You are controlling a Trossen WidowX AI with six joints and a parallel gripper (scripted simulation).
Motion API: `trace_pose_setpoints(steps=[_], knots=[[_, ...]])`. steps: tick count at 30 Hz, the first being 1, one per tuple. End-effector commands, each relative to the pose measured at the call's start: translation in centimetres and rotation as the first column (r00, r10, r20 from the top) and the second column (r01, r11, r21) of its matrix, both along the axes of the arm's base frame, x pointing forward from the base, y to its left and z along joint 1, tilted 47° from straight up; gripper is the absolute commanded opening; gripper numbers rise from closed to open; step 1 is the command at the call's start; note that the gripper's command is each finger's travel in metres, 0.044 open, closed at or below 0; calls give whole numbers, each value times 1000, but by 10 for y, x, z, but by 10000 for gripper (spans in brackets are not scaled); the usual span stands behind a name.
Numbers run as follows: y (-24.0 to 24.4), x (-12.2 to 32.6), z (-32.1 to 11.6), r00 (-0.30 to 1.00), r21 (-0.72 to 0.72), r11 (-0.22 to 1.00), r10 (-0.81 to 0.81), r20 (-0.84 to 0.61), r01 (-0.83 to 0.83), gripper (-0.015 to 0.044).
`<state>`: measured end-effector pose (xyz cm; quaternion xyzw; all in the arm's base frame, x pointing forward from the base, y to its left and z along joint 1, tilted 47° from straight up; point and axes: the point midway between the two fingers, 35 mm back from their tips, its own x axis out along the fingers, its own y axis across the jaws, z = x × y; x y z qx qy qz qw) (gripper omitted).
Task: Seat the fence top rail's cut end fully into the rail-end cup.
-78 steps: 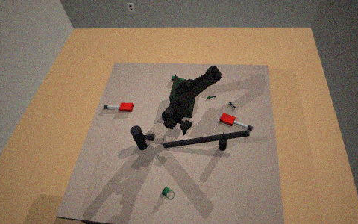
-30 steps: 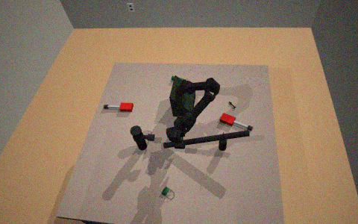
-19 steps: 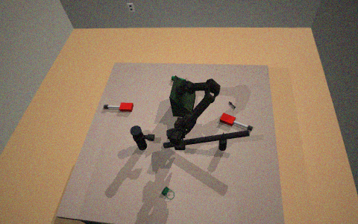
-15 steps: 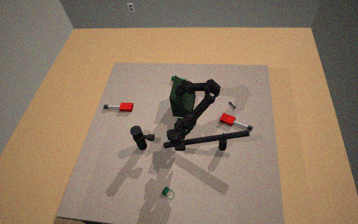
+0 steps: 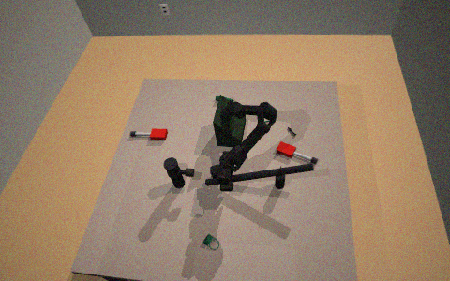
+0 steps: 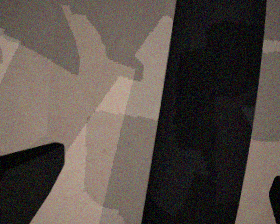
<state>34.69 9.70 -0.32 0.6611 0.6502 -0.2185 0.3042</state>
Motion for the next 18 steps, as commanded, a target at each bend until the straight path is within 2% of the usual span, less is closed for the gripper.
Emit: trace_pose_setpoints(steps=[1,10,18], knots=[[8,-3,-8,1000,8,1000,1,-16,-1,440],[13,-3,-13,1000,9,1000,1,-17,0,440],[13,-3,-13,1000,9,1000,1,-17,0,230]])
